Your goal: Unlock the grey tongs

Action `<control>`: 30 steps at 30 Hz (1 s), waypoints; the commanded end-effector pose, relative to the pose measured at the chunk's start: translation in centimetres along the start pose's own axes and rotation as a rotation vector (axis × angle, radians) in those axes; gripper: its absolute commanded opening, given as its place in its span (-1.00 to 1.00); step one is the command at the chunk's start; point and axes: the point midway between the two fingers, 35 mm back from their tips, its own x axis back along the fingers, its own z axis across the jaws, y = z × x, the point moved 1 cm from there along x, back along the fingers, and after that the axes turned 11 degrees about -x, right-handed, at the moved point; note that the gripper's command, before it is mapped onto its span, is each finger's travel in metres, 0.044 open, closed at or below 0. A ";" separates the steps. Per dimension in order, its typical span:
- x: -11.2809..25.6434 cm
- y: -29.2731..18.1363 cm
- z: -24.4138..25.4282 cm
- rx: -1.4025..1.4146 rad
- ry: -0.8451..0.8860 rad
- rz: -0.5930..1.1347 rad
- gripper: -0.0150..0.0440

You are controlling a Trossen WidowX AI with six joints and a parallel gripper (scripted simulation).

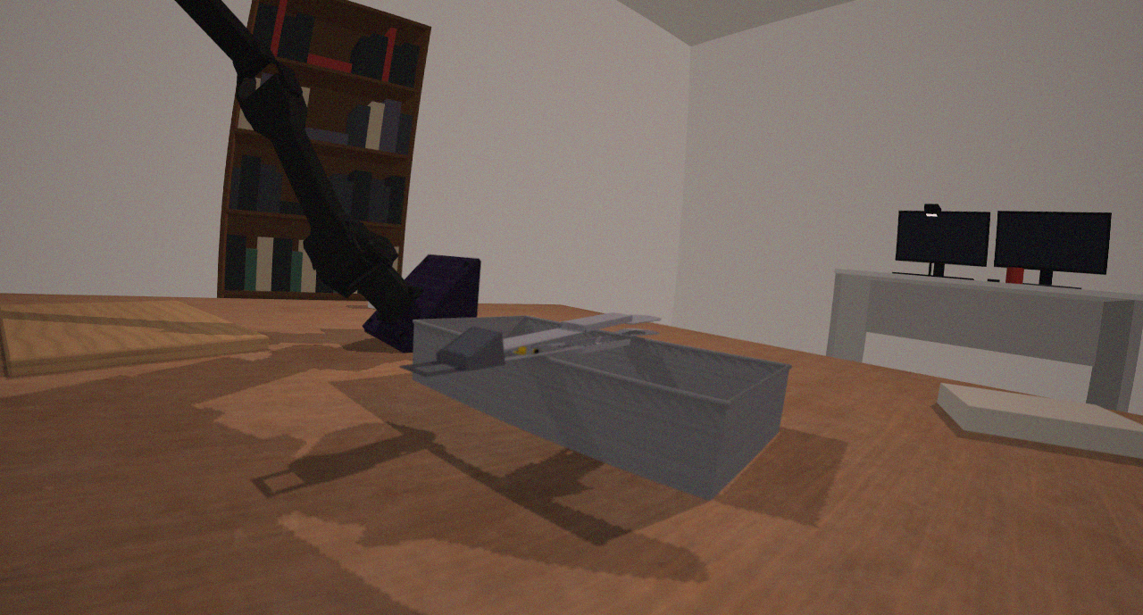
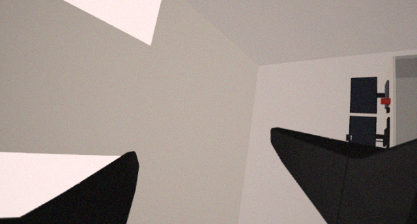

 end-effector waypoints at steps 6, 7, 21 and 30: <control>0.8 1.3 1.5 -0.205 0.064 0.075 0.39; 1.1 1.8 2.1 -0.286 0.082 0.098 0.39; 6.1 14.2 8.2 -1.482 0.309 0.572 0.39; 7.2 23.7 8.3 -2.108 0.387 0.879 0.39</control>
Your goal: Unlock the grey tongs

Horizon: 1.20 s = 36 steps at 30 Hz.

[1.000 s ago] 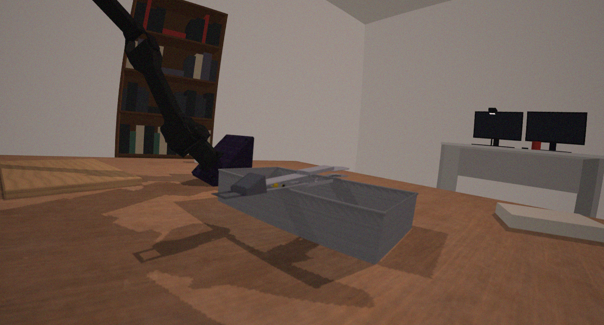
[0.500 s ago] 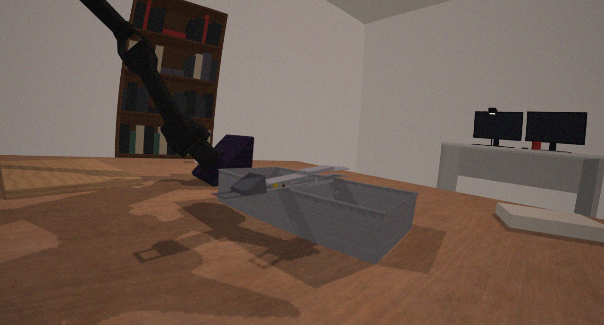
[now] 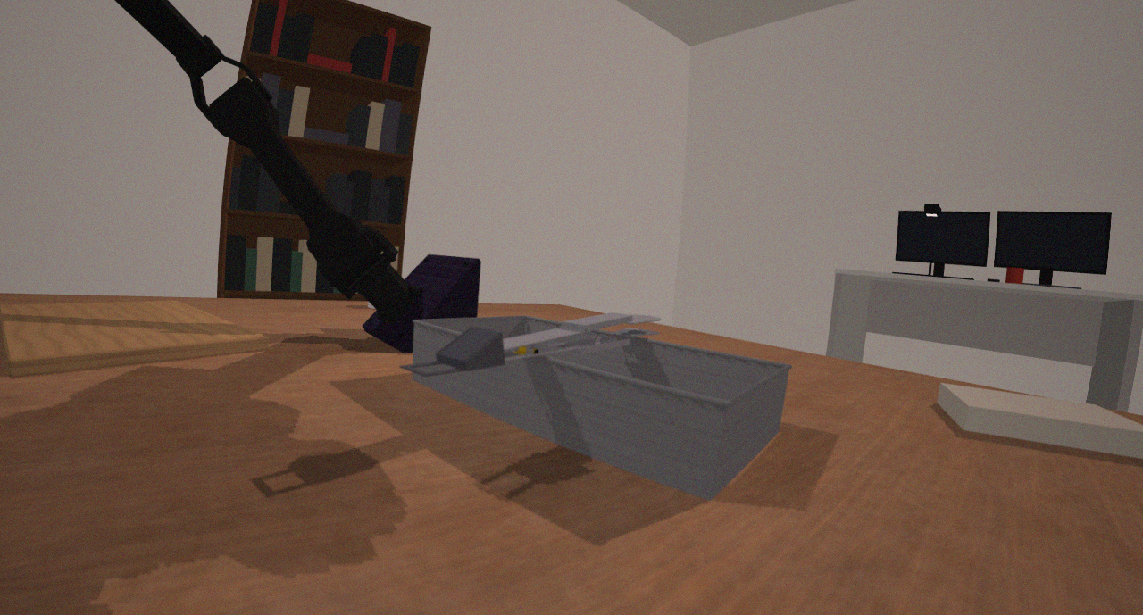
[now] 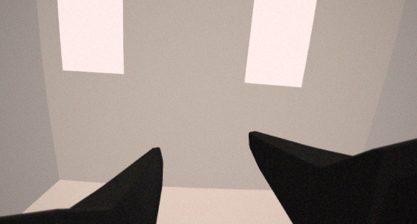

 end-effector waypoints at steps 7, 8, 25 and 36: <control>2.3 -1.8 10.6 -0.705 0.069 0.250 0.39; 2.6 -1.8 11.8 -0.777 0.078 0.283 0.39; 5.5 1.2 22.9 -1.371 0.170 0.570 0.39; 10.6 8.9 34.1 -1.954 0.265 1.053 0.39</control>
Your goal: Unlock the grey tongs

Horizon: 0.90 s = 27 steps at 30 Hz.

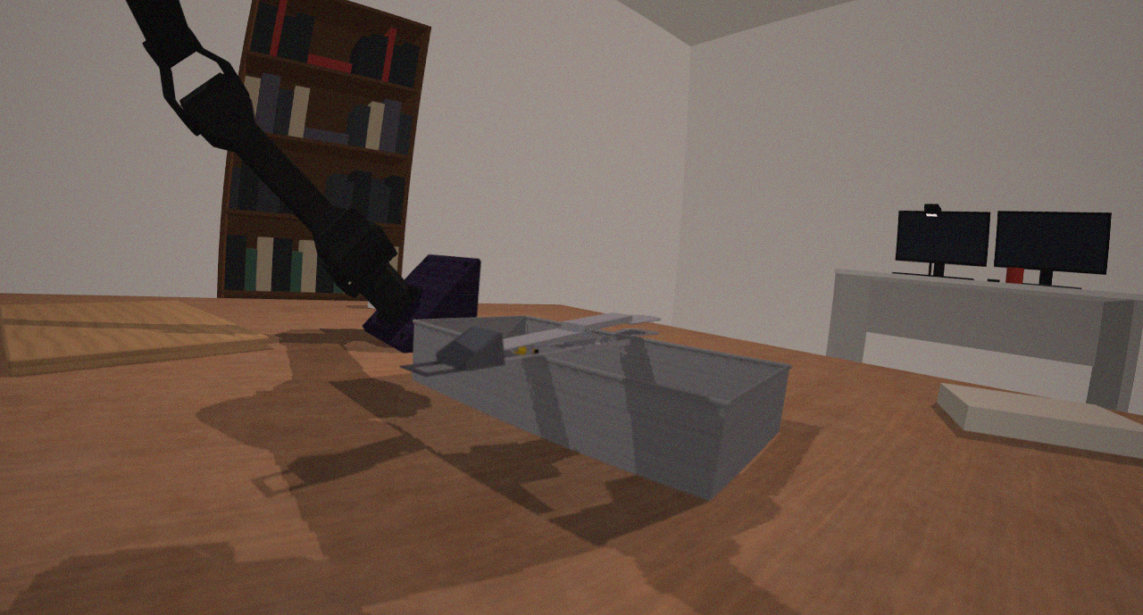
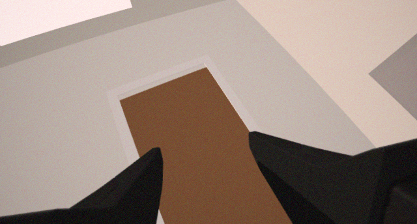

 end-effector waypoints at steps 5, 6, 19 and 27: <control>0.7 -12.6 4.1 -0.475 -0.106 0.368 0.39; 1.0 -13.9 4.6 -0.524 -0.127 0.409 0.39; 9.2 -28.0 13.0 -0.976 -0.515 0.903 0.39; 17.9 -33.8 17.9 -1.062 -0.892 1.132 0.39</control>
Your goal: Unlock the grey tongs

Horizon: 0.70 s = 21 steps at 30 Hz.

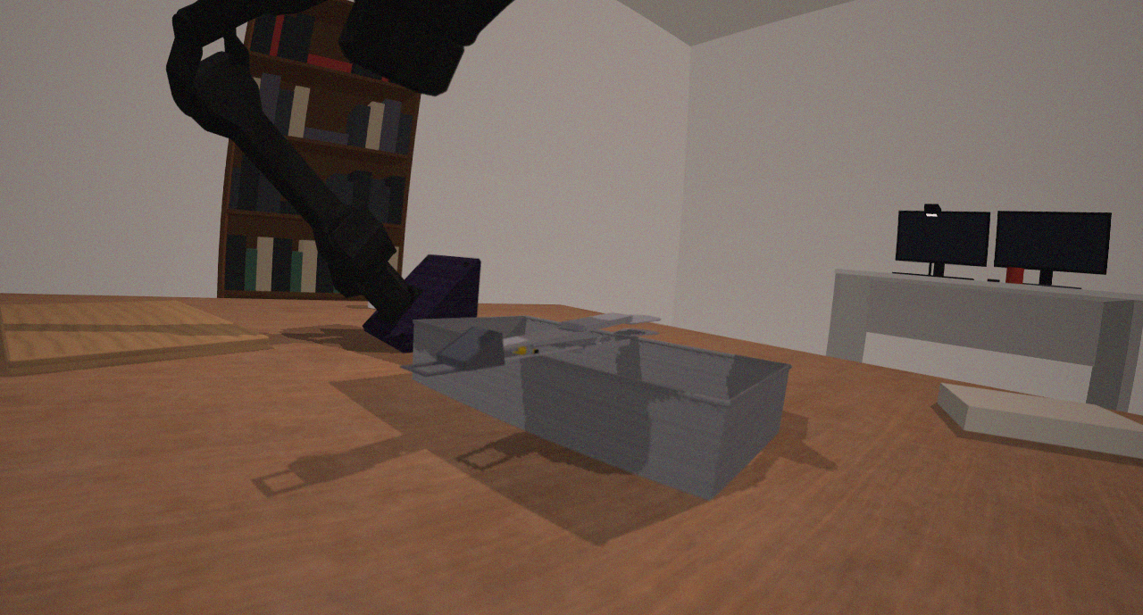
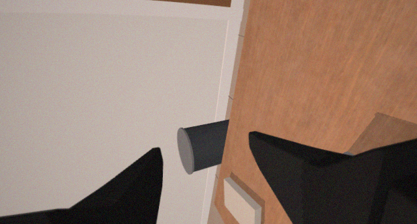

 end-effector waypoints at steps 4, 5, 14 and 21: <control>-0.4 -7.8 -8.3 -0.170 -0.358 0.014 0.39; -0.1 -8.6 -9.4 -0.186 -0.400 0.002 0.39; 3.6 -13.2 -17.8 -0.238 -0.680 -0.224 0.39; 4.4 -13.6 -18.9 -0.232 -0.702 -0.273 0.39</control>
